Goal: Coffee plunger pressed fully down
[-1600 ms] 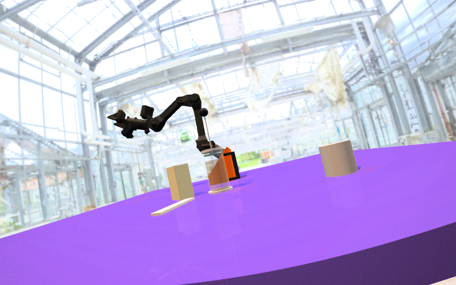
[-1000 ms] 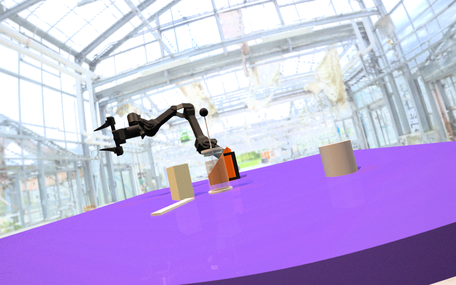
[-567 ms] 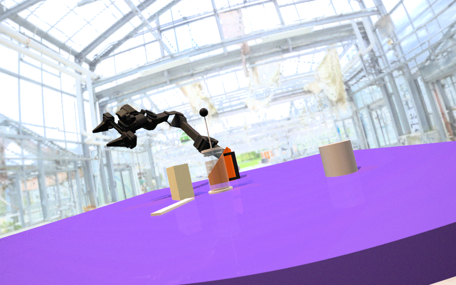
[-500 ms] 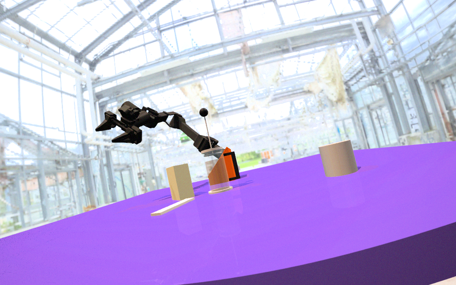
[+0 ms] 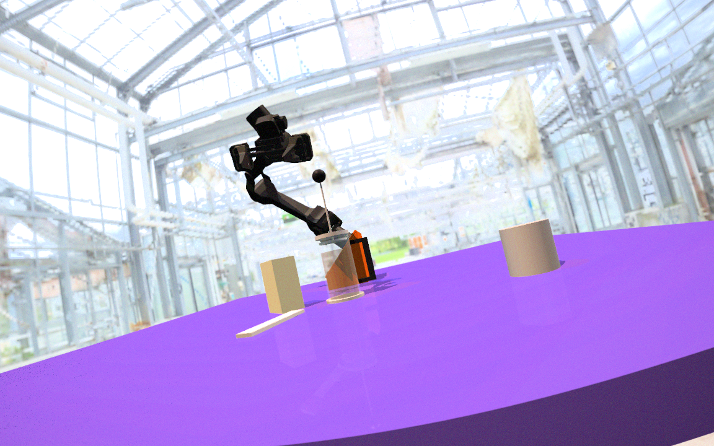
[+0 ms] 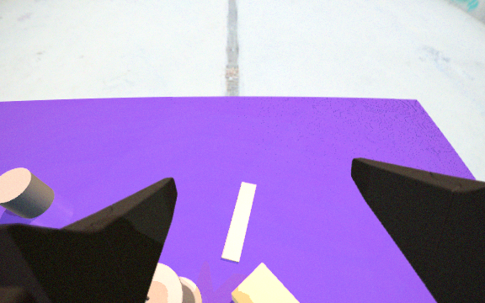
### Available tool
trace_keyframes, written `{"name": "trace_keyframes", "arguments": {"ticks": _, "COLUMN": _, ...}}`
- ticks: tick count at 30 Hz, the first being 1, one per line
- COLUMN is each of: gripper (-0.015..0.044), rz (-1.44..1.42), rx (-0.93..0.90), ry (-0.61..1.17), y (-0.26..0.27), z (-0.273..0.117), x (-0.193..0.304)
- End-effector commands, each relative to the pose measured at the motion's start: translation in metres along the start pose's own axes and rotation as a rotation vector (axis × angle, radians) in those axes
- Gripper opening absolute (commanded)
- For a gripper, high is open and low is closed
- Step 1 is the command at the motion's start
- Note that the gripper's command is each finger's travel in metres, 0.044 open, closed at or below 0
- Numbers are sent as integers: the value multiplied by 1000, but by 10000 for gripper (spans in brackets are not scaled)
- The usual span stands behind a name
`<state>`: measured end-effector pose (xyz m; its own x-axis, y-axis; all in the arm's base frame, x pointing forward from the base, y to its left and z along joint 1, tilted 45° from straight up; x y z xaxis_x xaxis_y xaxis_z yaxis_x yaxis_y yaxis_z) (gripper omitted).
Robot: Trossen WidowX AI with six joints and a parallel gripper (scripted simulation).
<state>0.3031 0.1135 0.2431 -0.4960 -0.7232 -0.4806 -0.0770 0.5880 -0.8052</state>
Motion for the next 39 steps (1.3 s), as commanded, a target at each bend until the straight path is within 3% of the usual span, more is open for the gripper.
{"name": "trace_keyframes", "arguments": {"ticks": 1, "gripper": 440, "rz": 46, "rx": -39, "ry": -1, "y": 48, "z": -30, "x": -8}}
{"name": "trace_keyframes", "arguments": {"ticks": 8, "gripper": 440, "rz": 96, "rx": -45, "ry": -41, "y": 99, "z": -78, "x": -7}}
{"name": "trace_keyframes", "arguments": {"ticks": 18, "gripper": 440, "rz": 96, "rx": -44, "ry": -42, "y": 108, "z": -46, "x": 43}}
{"name": "trace_keyframes", "arguments": {"ticks": 39, "gripper": 440, "rz": 97, "rx": -45, "ry": -41, "y": 110, "z": -20, "x": 42}}
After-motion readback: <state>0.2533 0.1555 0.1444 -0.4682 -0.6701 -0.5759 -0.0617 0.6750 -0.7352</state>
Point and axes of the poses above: the point midway between the two fingers, 35 mm back from their tips, its own z axis out along the fingers, its own y axis across the jaws, x = y × z, the point moved 7 cm from there along -z, back along the fingers, and after that the axes turned 4 degrees about -z, right-handed, at the moved point
